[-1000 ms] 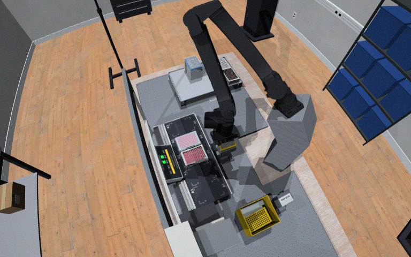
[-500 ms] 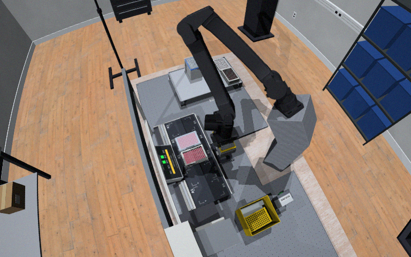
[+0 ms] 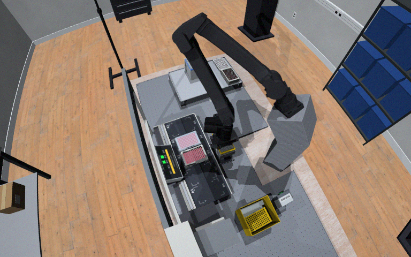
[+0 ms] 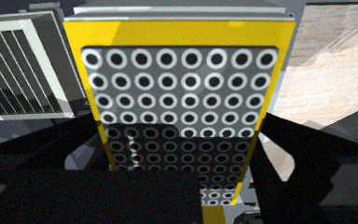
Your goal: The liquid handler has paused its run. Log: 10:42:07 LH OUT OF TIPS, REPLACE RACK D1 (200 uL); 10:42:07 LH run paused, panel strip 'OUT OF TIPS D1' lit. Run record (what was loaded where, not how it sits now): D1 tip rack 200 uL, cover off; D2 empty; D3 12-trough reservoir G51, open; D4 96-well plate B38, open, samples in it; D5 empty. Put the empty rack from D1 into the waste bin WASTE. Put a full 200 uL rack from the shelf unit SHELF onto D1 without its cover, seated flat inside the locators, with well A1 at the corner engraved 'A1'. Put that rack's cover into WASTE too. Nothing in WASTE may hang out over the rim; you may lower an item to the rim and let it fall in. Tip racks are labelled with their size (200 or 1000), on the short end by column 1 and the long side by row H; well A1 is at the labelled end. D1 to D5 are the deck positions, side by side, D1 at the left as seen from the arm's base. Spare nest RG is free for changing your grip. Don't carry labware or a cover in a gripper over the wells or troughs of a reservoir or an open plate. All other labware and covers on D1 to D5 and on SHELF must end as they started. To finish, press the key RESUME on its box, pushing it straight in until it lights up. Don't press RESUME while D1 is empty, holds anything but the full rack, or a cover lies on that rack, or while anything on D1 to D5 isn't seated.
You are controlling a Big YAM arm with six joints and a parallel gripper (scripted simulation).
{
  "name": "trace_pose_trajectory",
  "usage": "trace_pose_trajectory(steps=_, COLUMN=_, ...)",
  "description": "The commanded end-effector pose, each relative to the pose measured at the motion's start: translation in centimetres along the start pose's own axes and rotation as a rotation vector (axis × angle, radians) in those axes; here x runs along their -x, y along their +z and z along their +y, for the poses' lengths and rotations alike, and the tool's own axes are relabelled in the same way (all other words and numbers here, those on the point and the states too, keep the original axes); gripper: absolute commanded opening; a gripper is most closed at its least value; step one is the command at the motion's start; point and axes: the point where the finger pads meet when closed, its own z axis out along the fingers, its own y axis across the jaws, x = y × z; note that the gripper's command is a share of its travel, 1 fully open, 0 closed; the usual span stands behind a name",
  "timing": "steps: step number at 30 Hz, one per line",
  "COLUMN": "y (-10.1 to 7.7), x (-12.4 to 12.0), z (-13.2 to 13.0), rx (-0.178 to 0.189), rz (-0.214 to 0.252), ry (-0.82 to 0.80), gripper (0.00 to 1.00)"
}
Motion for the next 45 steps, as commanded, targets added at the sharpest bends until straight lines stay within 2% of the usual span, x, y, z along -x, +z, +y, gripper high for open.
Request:
trace_pose_trajectory(steps=1, y=0.3, x=0.2, z=-0.5, rx=0.002, rz=-0.006, ry=-0.007, gripper=0.0)
trace_pose_trajectory(steps=16, y=2.5, x=0.3, z=-0.3, rx=0.006, rz=-0.008, ry=-0.005, gripper=0.0)
trace_pose_trajectory(steps=17, y=2.2, x=-0.2, z=-1.4, rx=-0.011, rz=0.002, ry=-0.014, gripper=0.0)
trace_pose_trajectory(steps=19, y=3.0, x=0.3, z=-0.3, rx=0.006, rz=-0.008, ry=-0.006, gripper=0.0)
trace_pose_trajectory(steps=33, y=5.0, x=0.3, z=-0.4, rx=0.005, rz=-0.008, ry=-0.006, gripper=0.0)
trace_pose_trajectory(steps=34, y=4.6, x=-0.3, z=-1.6, rx=-0.014, rz=0.004, ry=-0.016, gripper=0.0)
trace_pose_trajectory(steps=36, y=5.5, x=0.3, z=-0.4, rx=0.005, rz=-0.008, ry=-0.006, gripper=0.0)
trace_pose_trajectory(steps=42, y=6.5, x=0.4, z=-0.3, rx=0.005, rz=-0.008, ry=-0.006, gripper=0.0)
trace_pose_trajectory(steps=43, y=6.2, x=0.1, z=-1.1, rx=-0.008, rz=-0.002, ry=-0.01, gripper=0.0)
trace_pose_trajectory(steps=45, y=5.8, x=-0.2, z=-0.6, rx=0.0, rz=0.001, ry=-0.009, gripper=0.0)
